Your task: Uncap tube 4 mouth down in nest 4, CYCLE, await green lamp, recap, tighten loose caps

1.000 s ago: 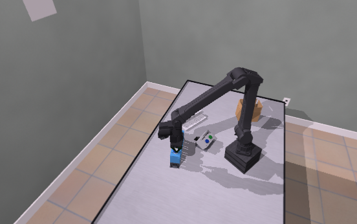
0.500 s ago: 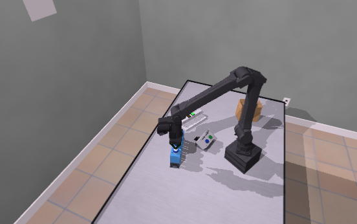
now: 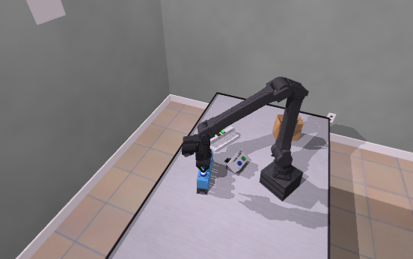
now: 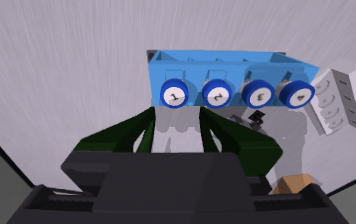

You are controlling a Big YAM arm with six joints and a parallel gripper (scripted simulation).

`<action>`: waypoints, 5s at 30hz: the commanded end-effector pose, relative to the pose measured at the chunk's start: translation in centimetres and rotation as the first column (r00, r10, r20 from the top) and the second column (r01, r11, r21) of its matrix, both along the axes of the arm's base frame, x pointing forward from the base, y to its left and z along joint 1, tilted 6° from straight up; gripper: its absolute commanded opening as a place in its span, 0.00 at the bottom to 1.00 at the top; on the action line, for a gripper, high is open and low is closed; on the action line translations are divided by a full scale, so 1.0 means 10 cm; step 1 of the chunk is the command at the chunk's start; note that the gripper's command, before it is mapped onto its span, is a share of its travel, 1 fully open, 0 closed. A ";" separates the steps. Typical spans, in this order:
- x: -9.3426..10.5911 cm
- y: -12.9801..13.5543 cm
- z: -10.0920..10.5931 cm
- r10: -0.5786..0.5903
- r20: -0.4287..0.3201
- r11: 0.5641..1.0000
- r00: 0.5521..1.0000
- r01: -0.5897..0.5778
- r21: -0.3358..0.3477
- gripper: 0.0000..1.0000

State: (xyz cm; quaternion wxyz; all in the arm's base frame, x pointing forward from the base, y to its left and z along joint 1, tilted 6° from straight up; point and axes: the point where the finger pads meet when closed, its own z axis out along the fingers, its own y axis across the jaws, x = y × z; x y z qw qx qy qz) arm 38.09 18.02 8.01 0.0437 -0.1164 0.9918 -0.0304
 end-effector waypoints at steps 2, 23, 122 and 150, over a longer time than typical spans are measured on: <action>0.10 0.08 0.13 -0.003 0.026 1.000 1.000 0.002 0.015 0.49; 0.11 -0.52 0.14 0.351 -0.013 0.936 0.936 -0.351 -0.027 0.49; 0.26 -0.46 -0.30 0.352 0.003 0.936 0.936 -0.352 -0.029 0.00; 0.18 -0.54 -0.44 -0.100 0.002 0.995 0.995 0.100 0.011 0.00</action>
